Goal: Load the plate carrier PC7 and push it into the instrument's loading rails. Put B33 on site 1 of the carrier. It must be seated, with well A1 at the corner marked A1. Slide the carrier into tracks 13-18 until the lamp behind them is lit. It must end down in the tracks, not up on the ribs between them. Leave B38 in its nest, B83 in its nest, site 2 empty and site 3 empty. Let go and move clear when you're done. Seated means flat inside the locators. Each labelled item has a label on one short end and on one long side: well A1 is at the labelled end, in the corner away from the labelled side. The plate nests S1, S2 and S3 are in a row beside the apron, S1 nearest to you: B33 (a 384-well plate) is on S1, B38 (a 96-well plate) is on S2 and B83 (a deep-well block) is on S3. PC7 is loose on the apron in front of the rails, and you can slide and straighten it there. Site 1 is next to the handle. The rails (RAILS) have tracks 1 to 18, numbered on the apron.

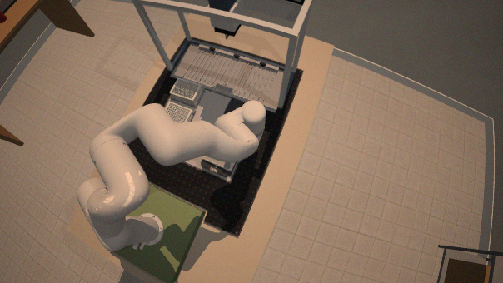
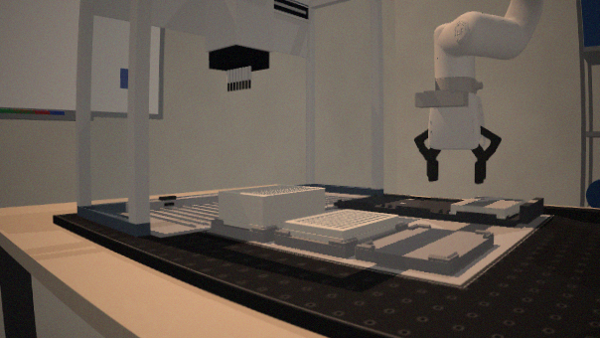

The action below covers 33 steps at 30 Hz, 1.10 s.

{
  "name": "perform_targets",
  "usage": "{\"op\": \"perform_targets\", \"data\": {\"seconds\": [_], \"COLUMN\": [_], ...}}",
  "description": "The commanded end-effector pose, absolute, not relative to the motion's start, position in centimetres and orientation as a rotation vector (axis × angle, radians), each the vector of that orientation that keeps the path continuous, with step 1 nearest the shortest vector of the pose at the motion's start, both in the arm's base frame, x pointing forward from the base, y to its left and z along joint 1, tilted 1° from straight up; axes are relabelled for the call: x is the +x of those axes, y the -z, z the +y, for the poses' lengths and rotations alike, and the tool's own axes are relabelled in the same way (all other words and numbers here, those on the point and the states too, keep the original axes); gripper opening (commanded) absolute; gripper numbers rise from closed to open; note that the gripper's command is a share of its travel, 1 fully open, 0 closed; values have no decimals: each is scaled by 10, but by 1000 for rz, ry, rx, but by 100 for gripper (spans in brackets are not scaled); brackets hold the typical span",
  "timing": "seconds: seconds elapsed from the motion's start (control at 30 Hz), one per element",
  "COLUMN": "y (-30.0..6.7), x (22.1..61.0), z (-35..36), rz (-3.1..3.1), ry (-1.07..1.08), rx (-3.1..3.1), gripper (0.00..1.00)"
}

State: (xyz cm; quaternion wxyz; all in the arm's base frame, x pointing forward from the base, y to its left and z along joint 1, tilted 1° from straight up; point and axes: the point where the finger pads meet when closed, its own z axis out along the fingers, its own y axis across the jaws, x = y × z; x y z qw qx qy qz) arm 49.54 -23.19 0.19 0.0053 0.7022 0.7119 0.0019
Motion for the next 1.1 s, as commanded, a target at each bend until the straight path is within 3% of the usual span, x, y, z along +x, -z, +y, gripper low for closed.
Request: {"op": "perform_targets", "data": {"seconds": [0.0,1.07], "y": [1,23], "x": [497,497], "z": [-233,-233], "rz": [2226,2226], "ry": [-8,-8], "rx": [2196,2196], "gripper": [100,100]}}
